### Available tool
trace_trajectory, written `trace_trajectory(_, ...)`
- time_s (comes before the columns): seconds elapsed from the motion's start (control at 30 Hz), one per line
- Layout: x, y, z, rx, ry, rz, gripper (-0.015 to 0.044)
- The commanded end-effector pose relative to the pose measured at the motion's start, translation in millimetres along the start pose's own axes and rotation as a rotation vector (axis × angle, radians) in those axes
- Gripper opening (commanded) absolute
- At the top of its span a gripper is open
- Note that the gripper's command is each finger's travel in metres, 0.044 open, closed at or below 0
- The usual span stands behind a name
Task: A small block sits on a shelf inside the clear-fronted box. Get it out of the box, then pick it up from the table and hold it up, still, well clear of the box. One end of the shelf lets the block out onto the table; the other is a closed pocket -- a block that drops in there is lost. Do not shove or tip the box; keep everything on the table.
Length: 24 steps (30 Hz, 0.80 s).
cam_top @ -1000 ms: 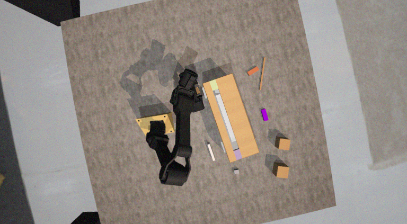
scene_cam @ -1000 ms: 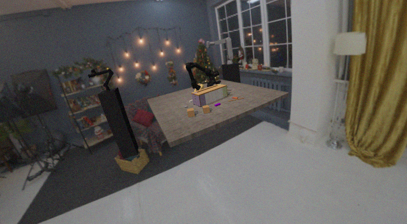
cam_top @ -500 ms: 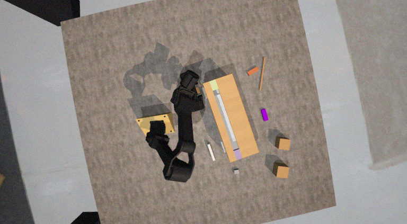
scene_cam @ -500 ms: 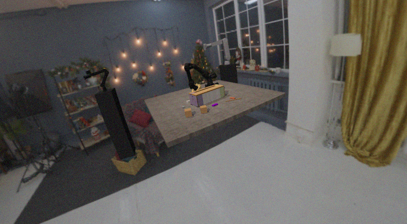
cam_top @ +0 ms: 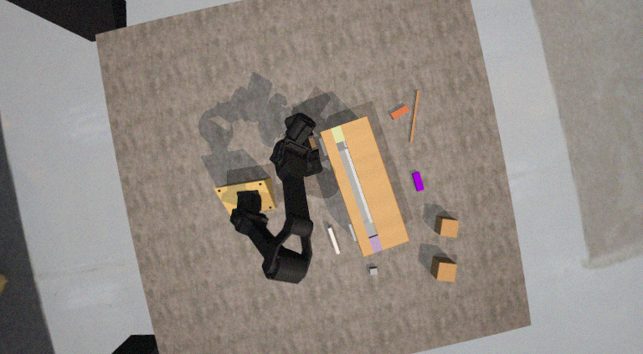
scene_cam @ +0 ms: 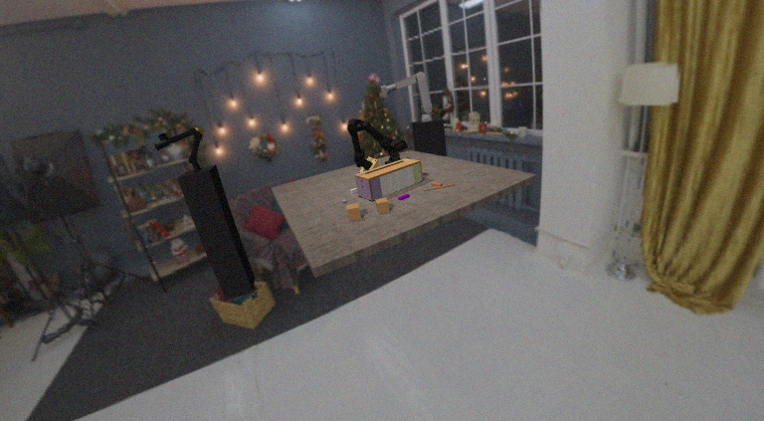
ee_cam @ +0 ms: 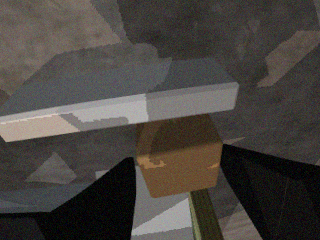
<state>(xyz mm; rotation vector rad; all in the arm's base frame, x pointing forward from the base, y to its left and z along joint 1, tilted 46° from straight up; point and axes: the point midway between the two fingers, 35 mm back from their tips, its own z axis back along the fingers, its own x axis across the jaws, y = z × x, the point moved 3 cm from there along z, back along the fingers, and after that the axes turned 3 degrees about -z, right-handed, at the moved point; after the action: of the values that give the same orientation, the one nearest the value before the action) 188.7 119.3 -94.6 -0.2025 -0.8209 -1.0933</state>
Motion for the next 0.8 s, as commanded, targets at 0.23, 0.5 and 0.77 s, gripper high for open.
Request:
trace_trajectory(0.23,1.2,-1.0,1.4,-0.002,-0.005,0.009,0.0009)
trace_trajectory(0.5,-2.6,18.0,38.3,-0.001,0.001,0.003,0.0000)
trace_trajectory(0.77,-2.3,25.0,57.0,-0.001,0.003,0.003,0.0000)
